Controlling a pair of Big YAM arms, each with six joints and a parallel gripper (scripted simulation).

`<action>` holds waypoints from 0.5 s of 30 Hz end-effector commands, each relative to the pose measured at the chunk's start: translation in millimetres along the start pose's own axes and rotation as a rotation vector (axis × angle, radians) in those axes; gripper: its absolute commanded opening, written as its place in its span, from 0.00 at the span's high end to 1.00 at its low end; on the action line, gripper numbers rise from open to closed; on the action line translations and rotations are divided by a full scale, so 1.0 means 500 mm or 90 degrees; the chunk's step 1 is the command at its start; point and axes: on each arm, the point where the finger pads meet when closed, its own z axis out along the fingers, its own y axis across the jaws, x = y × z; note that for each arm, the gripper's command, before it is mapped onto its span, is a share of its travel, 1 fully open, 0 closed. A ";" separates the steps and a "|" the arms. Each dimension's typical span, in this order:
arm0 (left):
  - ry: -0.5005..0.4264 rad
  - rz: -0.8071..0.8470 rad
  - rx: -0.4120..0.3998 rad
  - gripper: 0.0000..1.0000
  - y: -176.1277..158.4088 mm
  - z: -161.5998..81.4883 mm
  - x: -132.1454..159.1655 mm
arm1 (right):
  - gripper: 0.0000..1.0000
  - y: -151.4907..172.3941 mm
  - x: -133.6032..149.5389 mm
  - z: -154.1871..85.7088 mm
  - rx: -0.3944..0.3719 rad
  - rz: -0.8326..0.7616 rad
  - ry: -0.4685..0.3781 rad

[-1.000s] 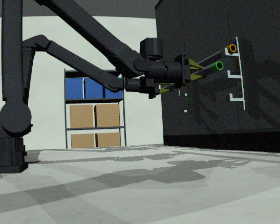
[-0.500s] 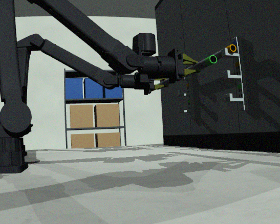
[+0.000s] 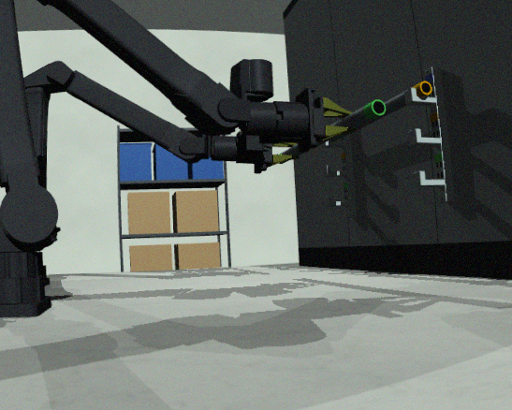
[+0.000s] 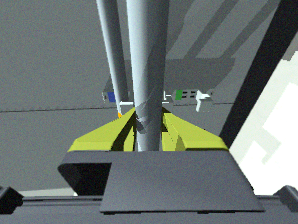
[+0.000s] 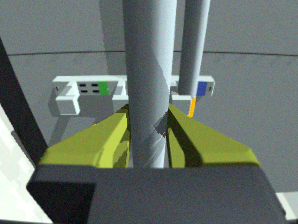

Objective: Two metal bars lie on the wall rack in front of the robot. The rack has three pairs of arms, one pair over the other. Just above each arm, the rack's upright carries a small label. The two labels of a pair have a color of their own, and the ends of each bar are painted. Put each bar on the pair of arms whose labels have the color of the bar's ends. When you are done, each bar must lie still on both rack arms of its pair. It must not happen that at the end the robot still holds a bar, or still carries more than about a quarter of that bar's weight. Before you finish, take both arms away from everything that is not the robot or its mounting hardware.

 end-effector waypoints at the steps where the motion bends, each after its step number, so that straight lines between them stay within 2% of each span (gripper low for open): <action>1: 0.008 -0.020 -0.052 1.00 0.084 -0.024 0.009 | 1.00 -0.075 0.006 -0.021 0.044 0.011 0.006; 15: 0.008 -0.020 -0.052 1.00 0.081 -0.064 0.008 | 1.00 -0.076 0.006 -0.061 0.044 0.011 0.006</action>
